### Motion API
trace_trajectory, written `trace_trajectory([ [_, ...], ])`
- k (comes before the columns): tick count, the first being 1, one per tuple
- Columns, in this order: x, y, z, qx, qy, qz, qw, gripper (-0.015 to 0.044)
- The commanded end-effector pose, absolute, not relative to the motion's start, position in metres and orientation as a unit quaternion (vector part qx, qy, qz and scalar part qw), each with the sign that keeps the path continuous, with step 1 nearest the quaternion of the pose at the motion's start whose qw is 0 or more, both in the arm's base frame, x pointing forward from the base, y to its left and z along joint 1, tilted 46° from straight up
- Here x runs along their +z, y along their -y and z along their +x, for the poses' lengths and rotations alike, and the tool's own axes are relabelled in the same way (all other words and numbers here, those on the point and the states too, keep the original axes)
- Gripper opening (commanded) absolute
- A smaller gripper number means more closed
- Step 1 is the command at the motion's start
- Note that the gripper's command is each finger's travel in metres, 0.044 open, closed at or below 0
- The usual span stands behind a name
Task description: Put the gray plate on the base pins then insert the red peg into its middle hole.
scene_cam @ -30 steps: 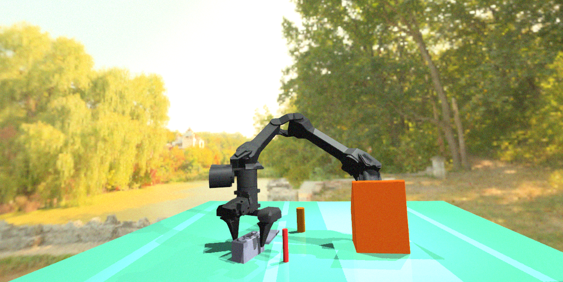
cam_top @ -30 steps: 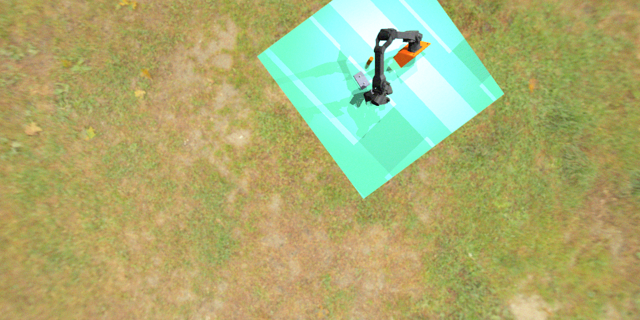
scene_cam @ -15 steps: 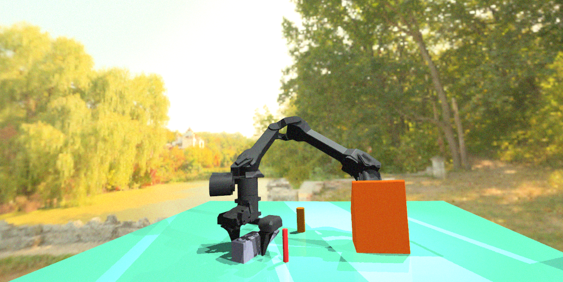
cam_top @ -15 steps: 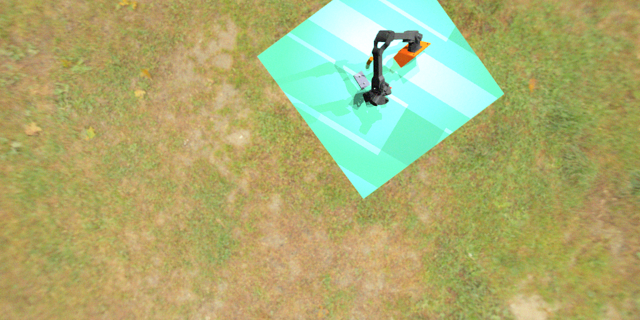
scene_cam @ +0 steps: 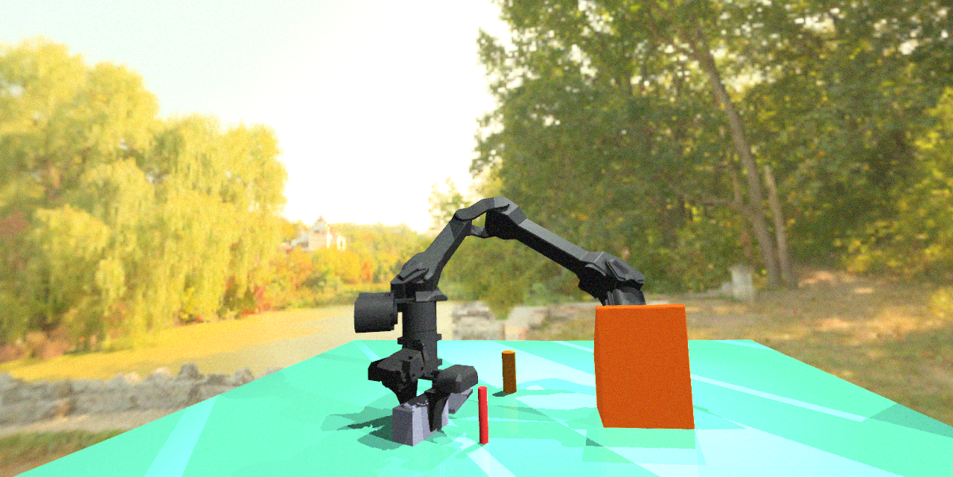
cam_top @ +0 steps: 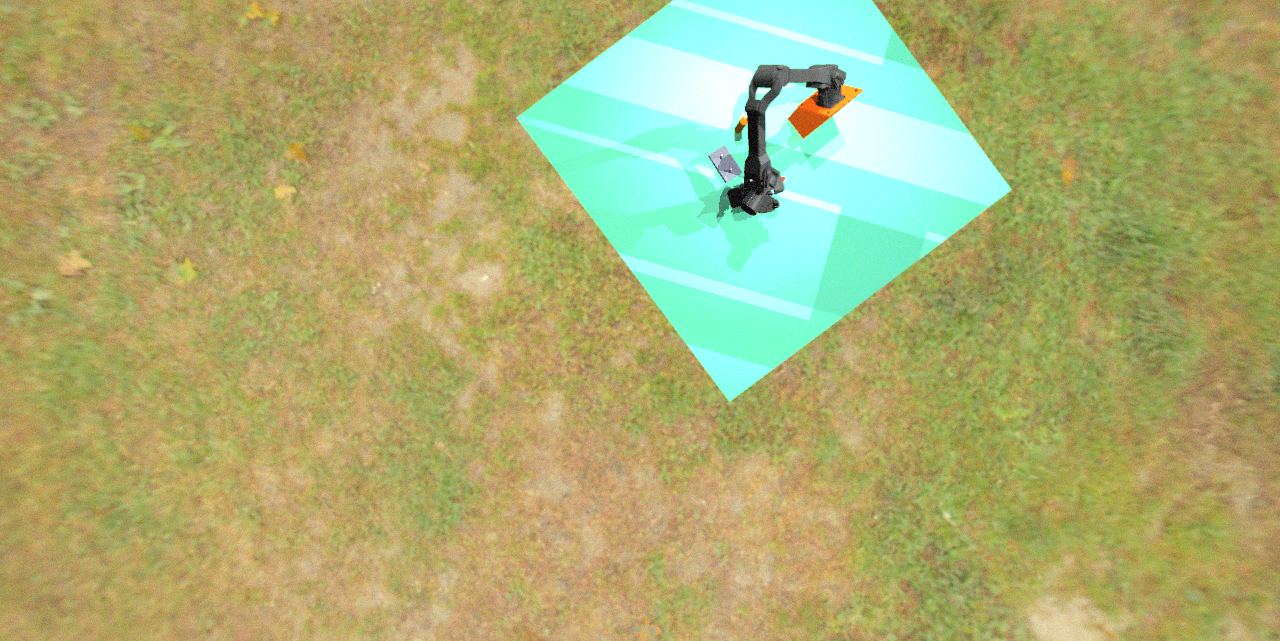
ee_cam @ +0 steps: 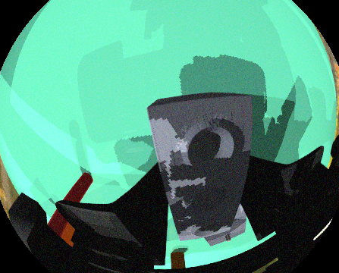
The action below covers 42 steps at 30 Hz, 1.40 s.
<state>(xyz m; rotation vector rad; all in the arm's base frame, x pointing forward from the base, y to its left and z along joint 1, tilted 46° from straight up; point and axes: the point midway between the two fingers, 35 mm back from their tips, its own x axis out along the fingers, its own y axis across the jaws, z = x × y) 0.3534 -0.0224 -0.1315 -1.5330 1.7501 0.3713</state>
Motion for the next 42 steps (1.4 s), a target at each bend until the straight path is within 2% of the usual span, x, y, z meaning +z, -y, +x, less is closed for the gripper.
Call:
trace_trajectory([
  [1, -0.131, 0.023, 0.354, 0.145, -0.685, -0.603, 0.381, 0.0111],
  [6, -0.131, 0.023, 0.354, 0.145, -0.685, -0.603, 0.381, 0.0078],
  [9, -0.13, 0.021, 0.354, 0.145, -0.685, -0.603, 0.381, 0.0],
  [42, -0.06, -0.05, 0.361, 0.148, -0.684, -0.602, 0.385, 0.0],
])
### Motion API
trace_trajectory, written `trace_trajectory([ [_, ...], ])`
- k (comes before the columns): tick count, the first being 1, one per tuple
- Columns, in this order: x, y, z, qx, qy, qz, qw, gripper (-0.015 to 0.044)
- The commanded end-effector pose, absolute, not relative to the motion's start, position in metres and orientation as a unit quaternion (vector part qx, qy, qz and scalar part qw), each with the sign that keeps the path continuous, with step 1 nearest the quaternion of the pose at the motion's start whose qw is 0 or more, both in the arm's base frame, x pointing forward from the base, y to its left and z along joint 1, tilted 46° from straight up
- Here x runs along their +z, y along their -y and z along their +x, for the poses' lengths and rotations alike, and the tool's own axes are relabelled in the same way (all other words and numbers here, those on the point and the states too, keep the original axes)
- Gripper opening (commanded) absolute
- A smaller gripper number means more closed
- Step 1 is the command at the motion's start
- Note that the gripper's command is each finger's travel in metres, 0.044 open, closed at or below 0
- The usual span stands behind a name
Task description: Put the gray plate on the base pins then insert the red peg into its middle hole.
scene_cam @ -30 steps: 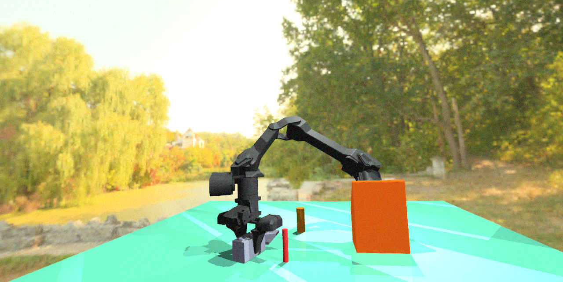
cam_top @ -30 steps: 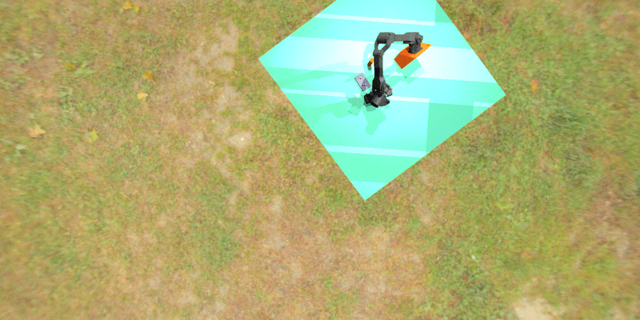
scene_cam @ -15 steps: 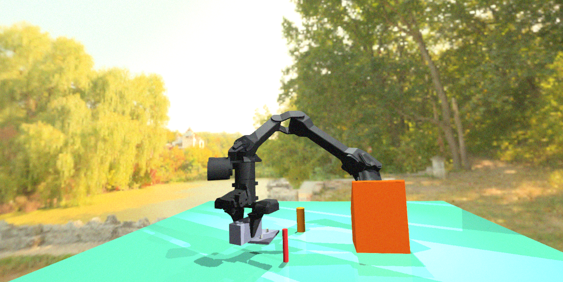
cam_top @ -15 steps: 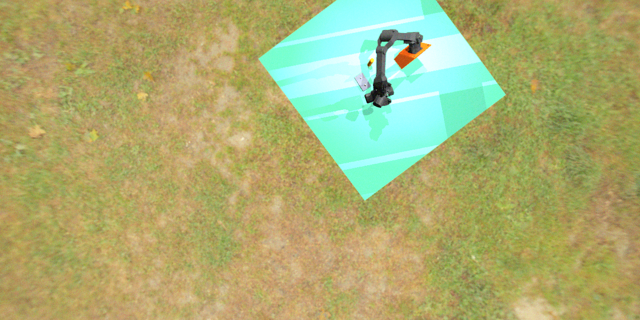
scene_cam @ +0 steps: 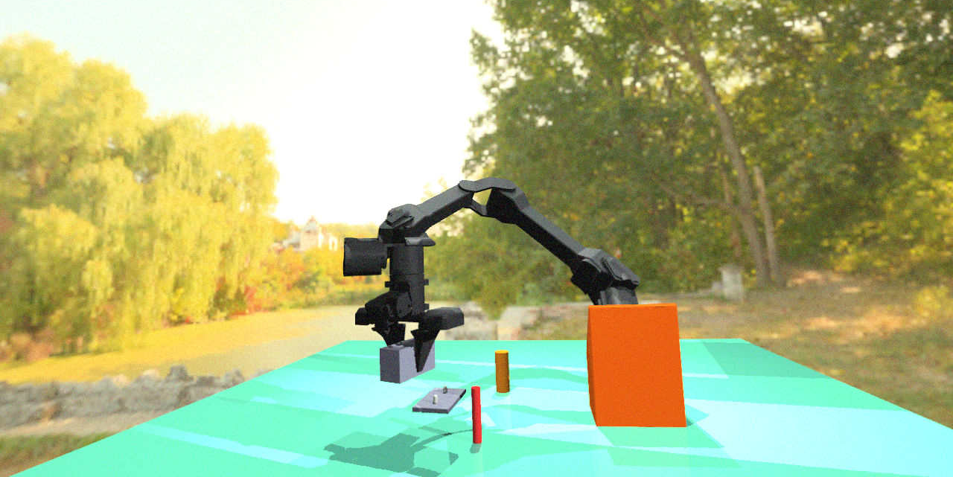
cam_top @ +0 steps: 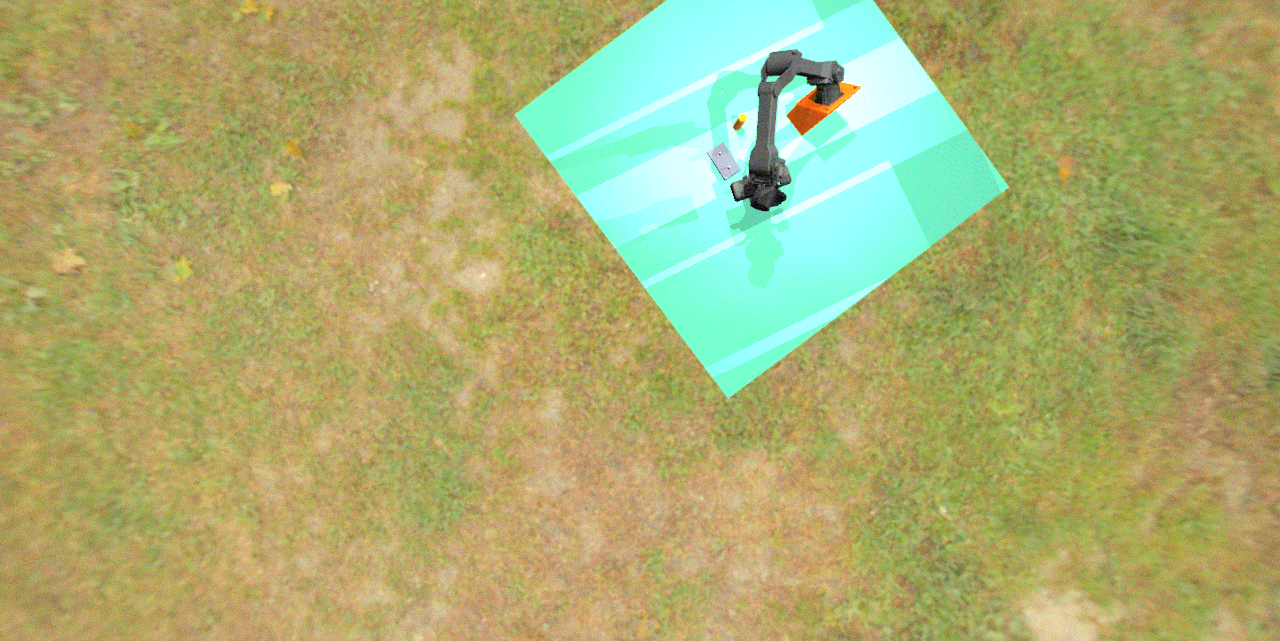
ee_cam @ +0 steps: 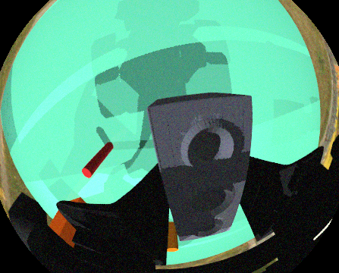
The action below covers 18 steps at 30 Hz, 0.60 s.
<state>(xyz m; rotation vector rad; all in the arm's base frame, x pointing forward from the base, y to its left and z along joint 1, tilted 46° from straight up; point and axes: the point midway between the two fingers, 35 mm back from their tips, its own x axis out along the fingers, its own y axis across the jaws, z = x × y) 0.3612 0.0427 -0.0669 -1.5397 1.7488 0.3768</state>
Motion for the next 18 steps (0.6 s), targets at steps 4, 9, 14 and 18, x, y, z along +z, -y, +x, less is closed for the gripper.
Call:
trace_trajectory([
  [4, -0.05, -0.059, 0.36, 0.148, -0.685, -0.602, 0.384, 0.0],
  [9, -0.037, -0.069, 0.358, 0.147, -0.685, -0.602, 0.383, 0.0],
  [14, -0.033, -0.07, 0.358, 0.149, -0.685, -0.603, 0.382, 0.0],
  [18, -0.03, -0.058, 0.36, 0.157, -0.683, -0.606, 0.377, 0.0],
])
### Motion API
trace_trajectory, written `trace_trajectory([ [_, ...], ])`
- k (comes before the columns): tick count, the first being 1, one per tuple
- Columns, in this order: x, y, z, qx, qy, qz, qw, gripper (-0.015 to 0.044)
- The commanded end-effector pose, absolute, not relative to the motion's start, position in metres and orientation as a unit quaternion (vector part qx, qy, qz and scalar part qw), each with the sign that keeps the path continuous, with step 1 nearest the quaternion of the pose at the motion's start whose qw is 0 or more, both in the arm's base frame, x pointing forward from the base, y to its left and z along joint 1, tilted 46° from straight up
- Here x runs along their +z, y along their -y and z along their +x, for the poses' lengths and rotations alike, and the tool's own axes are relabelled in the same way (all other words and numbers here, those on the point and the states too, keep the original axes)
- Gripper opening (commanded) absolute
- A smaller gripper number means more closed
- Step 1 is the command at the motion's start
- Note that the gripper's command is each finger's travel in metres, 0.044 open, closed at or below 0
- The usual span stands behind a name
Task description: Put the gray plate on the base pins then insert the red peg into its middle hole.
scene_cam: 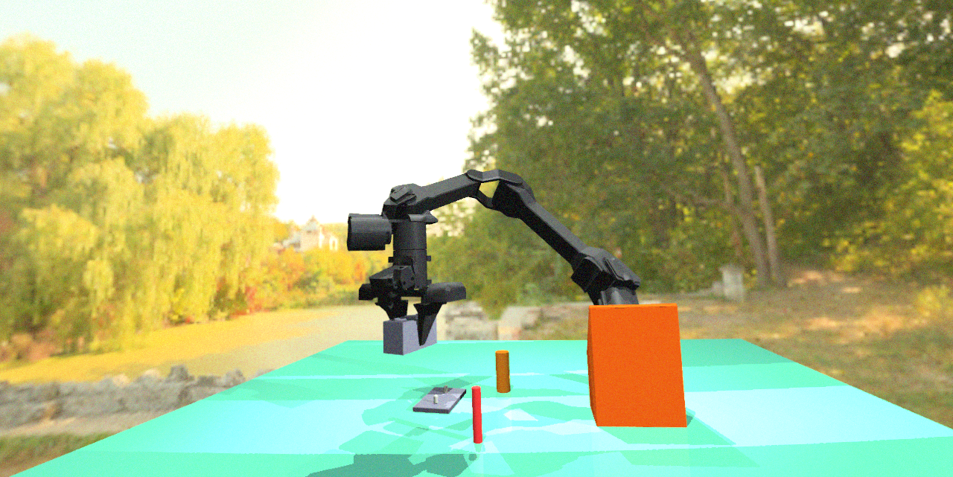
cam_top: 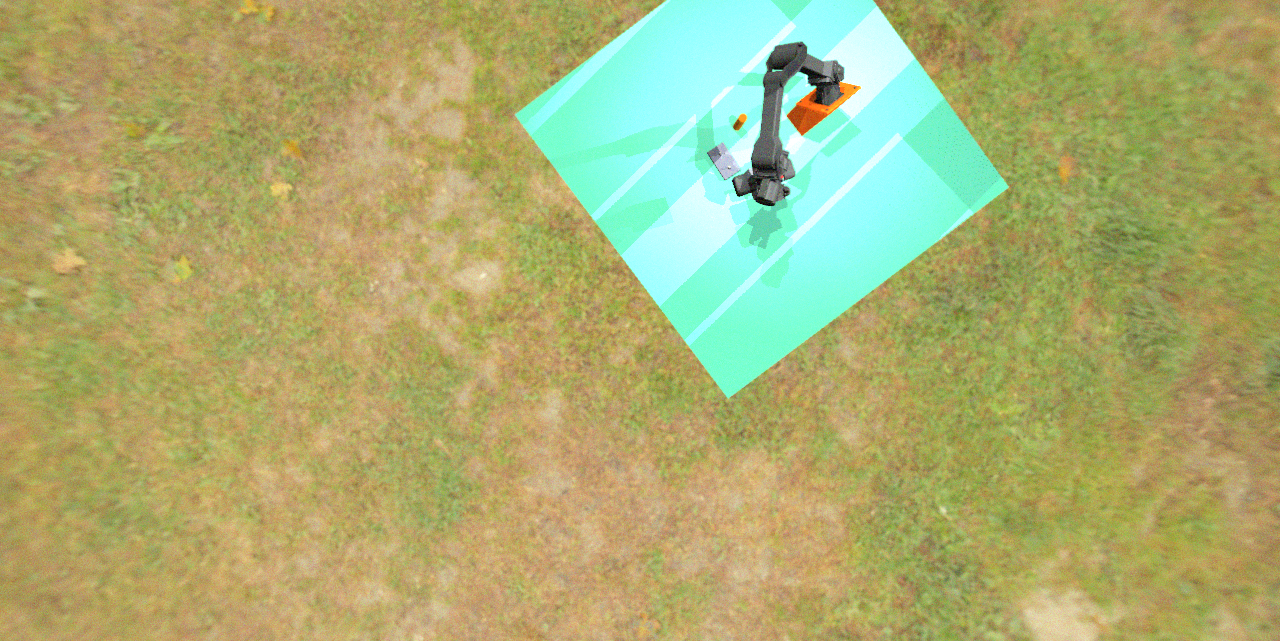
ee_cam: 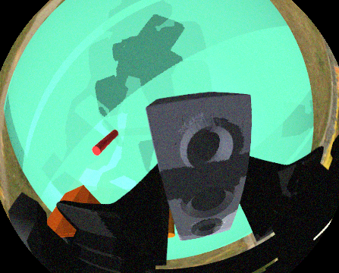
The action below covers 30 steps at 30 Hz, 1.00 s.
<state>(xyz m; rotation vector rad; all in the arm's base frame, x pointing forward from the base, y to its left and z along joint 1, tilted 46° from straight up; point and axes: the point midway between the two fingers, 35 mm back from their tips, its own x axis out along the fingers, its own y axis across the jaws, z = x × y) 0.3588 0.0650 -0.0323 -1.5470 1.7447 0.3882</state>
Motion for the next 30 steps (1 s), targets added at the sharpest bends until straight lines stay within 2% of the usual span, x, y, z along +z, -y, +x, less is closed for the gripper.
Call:
trace_trajectory([
  [1, -0.029, -0.055, 0.36, 0.159, -0.682, -0.607, 0.376, 0.0],
  [30, -0.004, 0.036, 0.359, 0.21, -0.667, -0.633, 0.333, 0.0],
])
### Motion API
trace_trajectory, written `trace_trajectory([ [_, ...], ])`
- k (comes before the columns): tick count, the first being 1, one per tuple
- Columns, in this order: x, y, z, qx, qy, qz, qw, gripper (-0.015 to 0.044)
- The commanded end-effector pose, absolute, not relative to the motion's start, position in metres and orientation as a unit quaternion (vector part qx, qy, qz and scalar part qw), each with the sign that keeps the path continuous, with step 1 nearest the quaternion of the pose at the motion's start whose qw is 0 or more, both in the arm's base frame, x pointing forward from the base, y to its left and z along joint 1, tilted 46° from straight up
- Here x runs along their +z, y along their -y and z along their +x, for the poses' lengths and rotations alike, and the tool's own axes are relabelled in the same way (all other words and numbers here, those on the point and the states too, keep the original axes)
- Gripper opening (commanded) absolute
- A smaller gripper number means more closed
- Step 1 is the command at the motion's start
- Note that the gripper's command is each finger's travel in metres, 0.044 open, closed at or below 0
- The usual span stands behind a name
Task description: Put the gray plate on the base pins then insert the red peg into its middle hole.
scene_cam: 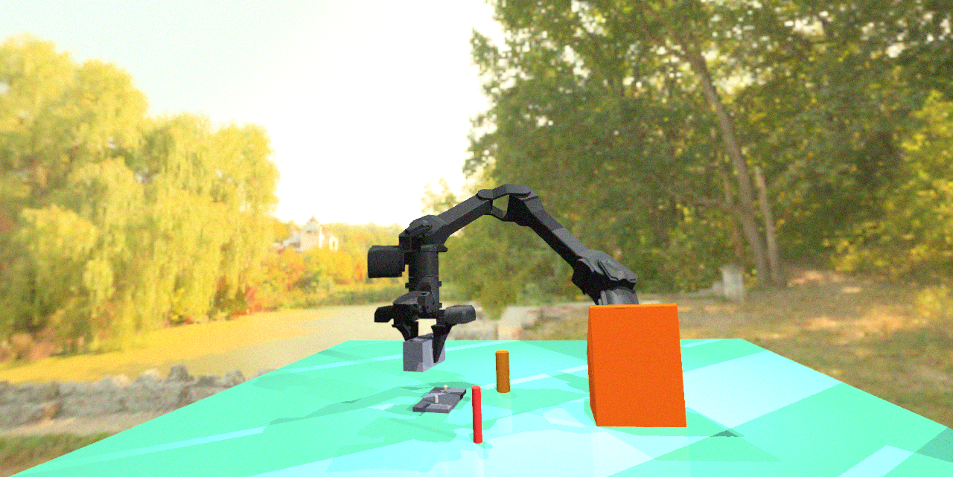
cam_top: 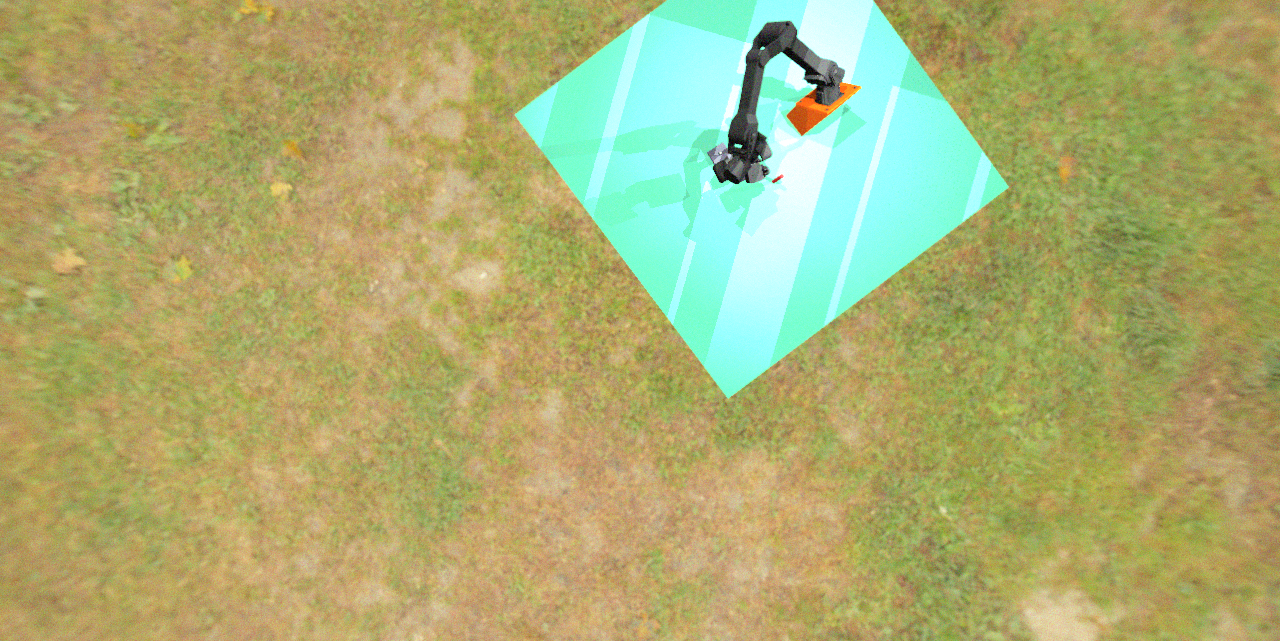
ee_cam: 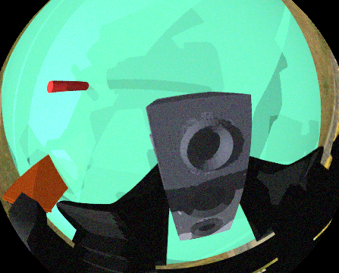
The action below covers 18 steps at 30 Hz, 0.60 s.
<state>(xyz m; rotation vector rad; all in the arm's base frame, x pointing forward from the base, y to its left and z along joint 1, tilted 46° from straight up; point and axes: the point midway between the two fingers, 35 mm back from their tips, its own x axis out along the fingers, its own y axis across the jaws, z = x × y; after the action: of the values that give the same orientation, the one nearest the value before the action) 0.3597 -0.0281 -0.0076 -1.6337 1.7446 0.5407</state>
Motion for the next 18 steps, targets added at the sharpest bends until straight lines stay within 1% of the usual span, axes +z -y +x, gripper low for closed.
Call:
trace_trajectory([
  [1, -0.003, 0.039, 0.358, 0.211, -0.667, -0.633, 0.331, 0.0],
  [18, 0.01, 0.086, 0.345, 0.23, -0.662, -0.647, 0.3, 0.0],
])
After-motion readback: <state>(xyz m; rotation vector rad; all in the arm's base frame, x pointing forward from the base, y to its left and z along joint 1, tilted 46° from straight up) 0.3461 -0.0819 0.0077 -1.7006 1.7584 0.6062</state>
